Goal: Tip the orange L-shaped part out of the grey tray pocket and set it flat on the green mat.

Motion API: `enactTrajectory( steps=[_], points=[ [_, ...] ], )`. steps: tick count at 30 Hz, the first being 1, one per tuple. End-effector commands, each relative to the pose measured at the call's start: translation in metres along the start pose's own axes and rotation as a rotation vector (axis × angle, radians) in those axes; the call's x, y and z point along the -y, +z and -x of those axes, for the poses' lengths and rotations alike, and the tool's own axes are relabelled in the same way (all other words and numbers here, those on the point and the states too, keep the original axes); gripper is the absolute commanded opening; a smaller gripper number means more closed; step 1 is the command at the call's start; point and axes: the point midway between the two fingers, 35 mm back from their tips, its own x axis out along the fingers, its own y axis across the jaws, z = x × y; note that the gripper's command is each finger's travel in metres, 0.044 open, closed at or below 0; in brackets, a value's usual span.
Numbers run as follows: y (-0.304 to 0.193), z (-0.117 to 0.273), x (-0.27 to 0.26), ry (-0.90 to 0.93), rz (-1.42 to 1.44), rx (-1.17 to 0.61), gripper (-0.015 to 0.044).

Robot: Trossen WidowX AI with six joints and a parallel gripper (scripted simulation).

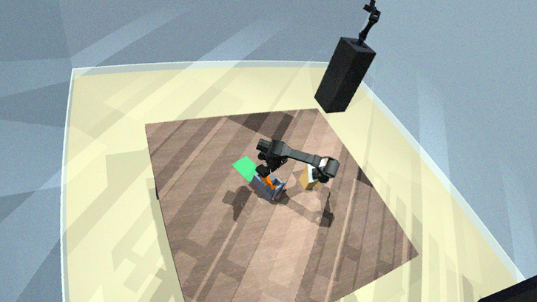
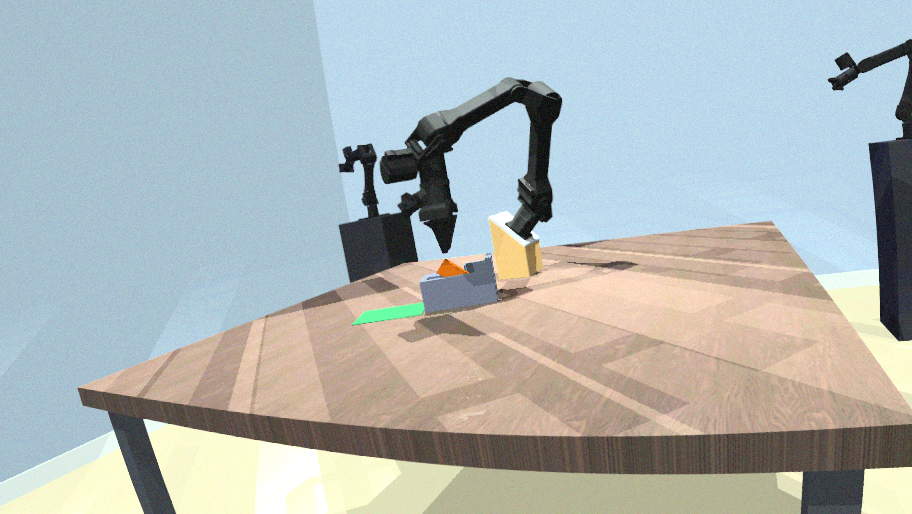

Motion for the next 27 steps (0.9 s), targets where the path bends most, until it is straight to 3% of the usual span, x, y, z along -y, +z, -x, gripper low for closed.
enactTrajectory(
  steps=[1,27],
  points=[
    [-0.001,-0.007,0.001,-0.001,-0.006,-0.008,0.028],
    [-0.002,-0.048,0.001,0.0,-0.006,-0.009,0.028]
  ],
)
